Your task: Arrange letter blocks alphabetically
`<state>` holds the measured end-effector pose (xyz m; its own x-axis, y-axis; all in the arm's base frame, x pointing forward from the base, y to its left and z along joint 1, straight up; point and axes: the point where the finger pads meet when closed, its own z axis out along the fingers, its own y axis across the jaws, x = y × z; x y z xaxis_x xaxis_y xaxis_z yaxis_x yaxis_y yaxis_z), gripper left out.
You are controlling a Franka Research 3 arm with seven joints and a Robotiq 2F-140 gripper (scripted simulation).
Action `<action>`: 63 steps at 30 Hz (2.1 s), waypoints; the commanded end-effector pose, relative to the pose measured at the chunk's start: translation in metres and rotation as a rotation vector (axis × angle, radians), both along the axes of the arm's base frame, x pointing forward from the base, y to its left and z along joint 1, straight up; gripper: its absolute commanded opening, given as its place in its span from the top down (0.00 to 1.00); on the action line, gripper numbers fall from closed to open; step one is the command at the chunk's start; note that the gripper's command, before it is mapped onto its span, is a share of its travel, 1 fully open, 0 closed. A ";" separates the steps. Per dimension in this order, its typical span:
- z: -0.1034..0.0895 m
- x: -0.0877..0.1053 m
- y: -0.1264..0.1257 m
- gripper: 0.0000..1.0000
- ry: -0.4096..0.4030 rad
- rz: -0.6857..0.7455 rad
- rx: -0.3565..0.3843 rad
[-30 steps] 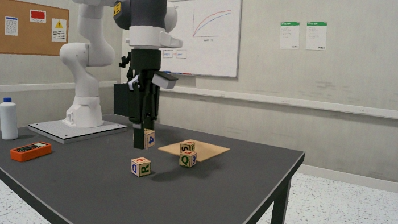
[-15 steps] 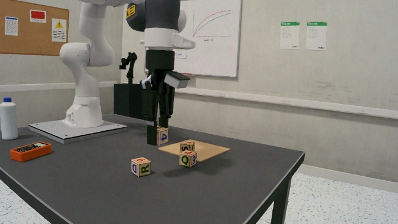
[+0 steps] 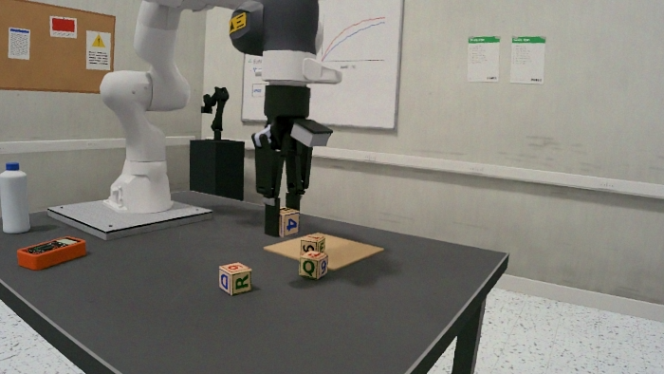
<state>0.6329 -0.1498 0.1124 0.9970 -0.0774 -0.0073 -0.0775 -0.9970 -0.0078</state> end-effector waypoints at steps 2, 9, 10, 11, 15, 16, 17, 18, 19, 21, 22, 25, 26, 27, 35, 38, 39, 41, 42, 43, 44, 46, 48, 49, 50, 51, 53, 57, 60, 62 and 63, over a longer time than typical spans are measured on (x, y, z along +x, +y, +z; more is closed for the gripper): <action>0.001 0.002 0.013 0.69 -0.006 -0.150 -0.009; 0.001 0.001 0.033 0.69 -0.005 -0.222 -0.009; 0.001 0.001 0.036 0.69 -0.005 -0.232 -0.009; 0.001 0.001 0.039 0.69 -0.005 -0.242 -0.009; 0.002 0.000 0.051 0.69 -0.005 -0.283 -0.009; 0.002 0.000 0.051 0.69 -0.005 -0.283 -0.009; 0.002 0.000 0.051 0.69 -0.005 -0.283 -0.009; 0.002 0.000 0.059 0.69 -0.005 -0.311 -0.009; 0.002 -0.001 0.062 0.69 -0.005 -0.322 -0.009; 0.002 -0.001 0.068 0.69 -0.005 -0.344 -0.009; 0.002 -0.001 0.071 0.69 -0.005 -0.355 -0.009; 0.002 -0.002 0.079 0.69 -0.005 -0.383 -0.009; 0.002 -0.003 0.082 0.69 -0.005 -0.393 -0.009; 0.002 -0.003 0.085 0.69 -0.004 -0.404 -0.009; 0.002 -0.006 0.106 0.69 -0.004 -0.481 -0.010; 0.002 -0.008 0.116 0.69 -0.004 -0.514 -0.010; 0.002 -0.008 0.118 0.69 -0.004 -0.524 -0.010; 0.002 -0.009 0.124 0.69 -0.004 -0.544 -0.010; 0.002 -0.010 0.126 0.69 -0.004 -0.554 -0.010; 0.002 -0.010 0.129 0.69 -0.004 -0.562 -0.010; 0.002 -0.011 0.132 0.69 -0.004 -0.573 -0.010; 0.002 -0.012 0.137 0.69 -0.003 -0.593 -0.010; 0.002 -0.013 0.143 0.69 -0.003 -0.613 -0.010; 0.002 -0.014 0.145 0.69 -0.003 -0.623 -0.010; 0.002 -0.014 0.145 0.69 -0.003 -0.623 -0.010; 0.002 -0.014 0.145 0.69 -0.003 -0.623 -0.010; 0.002 -0.017 0.156 0.69 -0.003 -0.662 -0.010; 0.002 -0.020 0.167 0.69 -0.003 -0.702 -0.010; 0.002 -0.022 0.175 0.69 -0.003 -0.731 -0.010; 0.002 -0.023 0.180 0.69 -0.003 -0.751 -0.010; 0.002 -0.024 0.182 0.69 -0.003 -0.761 -0.010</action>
